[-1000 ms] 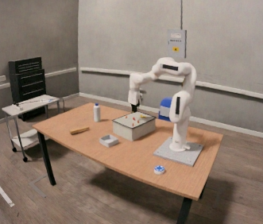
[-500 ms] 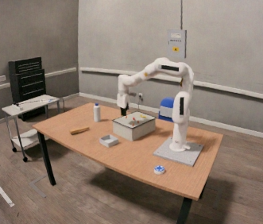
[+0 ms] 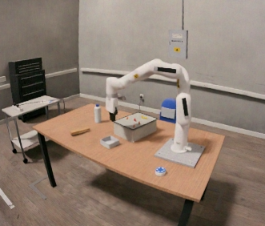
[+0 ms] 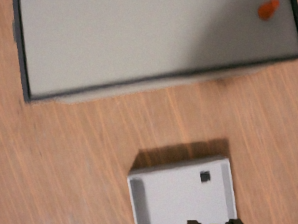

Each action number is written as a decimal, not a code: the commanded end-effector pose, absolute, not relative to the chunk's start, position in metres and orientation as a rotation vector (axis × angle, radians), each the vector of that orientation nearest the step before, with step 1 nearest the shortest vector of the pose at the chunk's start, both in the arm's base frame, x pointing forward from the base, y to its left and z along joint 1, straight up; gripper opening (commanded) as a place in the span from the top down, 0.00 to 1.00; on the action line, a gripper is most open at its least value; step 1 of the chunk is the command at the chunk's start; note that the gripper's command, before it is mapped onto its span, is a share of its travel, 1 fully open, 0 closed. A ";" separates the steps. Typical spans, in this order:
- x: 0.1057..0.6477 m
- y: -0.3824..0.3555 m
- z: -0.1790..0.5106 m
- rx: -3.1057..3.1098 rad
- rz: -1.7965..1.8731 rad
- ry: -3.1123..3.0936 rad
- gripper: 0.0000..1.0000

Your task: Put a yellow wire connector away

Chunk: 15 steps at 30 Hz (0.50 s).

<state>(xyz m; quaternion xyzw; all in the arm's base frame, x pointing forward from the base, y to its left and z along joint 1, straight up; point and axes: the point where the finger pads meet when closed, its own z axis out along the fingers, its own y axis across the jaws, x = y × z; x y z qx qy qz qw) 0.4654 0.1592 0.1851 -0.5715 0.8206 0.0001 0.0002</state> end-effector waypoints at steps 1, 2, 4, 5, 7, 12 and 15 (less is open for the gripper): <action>0.474 0.183 0.187 -1.793 -0.003 2.579 0.97; 0.475 0.187 0.187 -1.793 -0.003 2.579 0.97; 0.475 0.187 0.187 -1.793 -0.003 2.579 0.97; 0.475 0.190 0.187 -1.793 -0.003 2.579 0.97; 0.477 0.196 0.187 -1.793 -0.003 2.579 0.97; 0.479 0.205 0.187 -1.793 -0.003 2.579 0.97; 0.480 0.207 0.187 -1.793 -0.003 2.579 0.97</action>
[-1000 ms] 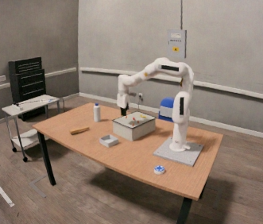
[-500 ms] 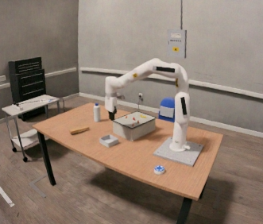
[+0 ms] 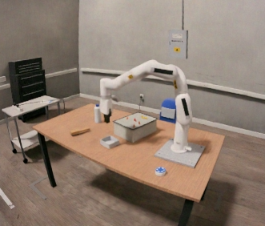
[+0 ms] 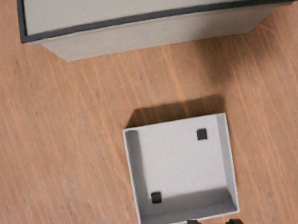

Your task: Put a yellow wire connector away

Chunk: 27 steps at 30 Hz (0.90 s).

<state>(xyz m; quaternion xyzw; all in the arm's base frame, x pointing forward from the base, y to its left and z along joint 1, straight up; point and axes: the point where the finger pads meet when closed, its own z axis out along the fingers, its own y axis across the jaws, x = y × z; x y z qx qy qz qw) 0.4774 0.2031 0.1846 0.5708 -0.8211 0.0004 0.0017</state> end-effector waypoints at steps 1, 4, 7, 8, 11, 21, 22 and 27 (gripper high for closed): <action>0.480 0.208 0.187 1.794 0.003 -2.580 0.97; 0.480 0.208 0.187 1.794 0.003 -2.580 0.97; 0.480 0.208 0.187 1.794 0.003 -2.580 0.97; 0.480 0.208 0.187 1.794 0.003 -2.580 0.97; 0.480 0.208 0.187 1.794 0.003 -2.580 0.97; 0.480 0.208 0.177 1.794 0.003 -2.580 0.97; 0.480 0.208 0.177 1.794 0.003 -2.580 0.97; 0.480 0.208 0.157 1.794 0.003 -2.580 0.97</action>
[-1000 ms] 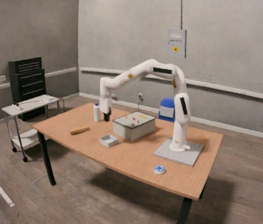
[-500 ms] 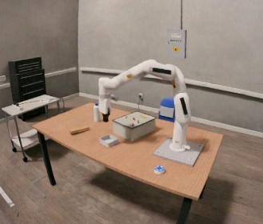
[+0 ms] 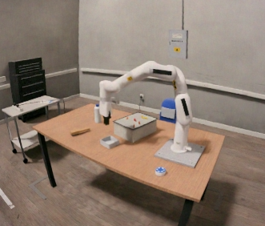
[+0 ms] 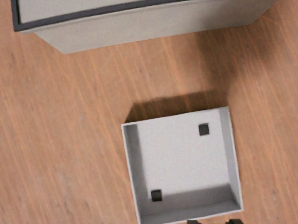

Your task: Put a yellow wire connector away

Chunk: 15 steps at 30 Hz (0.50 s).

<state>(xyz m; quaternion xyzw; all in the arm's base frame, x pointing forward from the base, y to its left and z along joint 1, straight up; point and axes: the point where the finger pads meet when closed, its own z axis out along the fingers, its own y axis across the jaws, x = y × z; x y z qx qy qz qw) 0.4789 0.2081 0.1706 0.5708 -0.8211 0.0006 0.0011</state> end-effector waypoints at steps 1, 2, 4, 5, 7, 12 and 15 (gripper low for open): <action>0.480 0.208 0.150 1.794 0.003 -2.580 0.97; 0.480 0.208 0.143 1.794 0.003 -2.580 0.97; 0.480 0.208 0.127 1.794 0.003 -2.580 0.97; 0.480 0.208 0.118 1.794 0.003 -2.580 0.97; 0.480 0.208 0.100 1.794 0.003 -2.580 0.97; 0.480 0.208 0.065 1.794 0.003 -2.580 0.97; 0.480 0.208 0.049 1.794 0.003 -2.580 0.97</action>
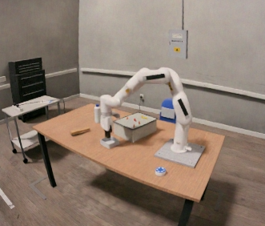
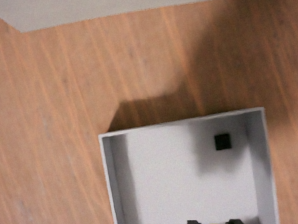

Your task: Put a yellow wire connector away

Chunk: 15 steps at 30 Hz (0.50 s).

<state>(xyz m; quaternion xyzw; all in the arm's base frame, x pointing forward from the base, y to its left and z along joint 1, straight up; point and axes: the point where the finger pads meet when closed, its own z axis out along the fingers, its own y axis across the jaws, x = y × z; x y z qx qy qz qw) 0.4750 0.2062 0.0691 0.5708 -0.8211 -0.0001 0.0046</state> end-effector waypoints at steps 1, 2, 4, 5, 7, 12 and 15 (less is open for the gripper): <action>0.480 0.208 0.042 1.794 0.003 -2.580 0.97; 0.480 0.208 0.036 1.794 0.003 -2.580 0.97; 0.480 0.208 0.026 1.794 0.003 -2.580 0.97; 0.480 0.208 0.023 1.794 0.003 -2.580 0.97; 0.480 0.208 0.018 1.794 0.003 -2.580 0.97; 0.480 0.208 0.015 1.794 0.003 -2.580 0.97; 0.480 0.208 0.015 1.794 0.003 -2.580 0.97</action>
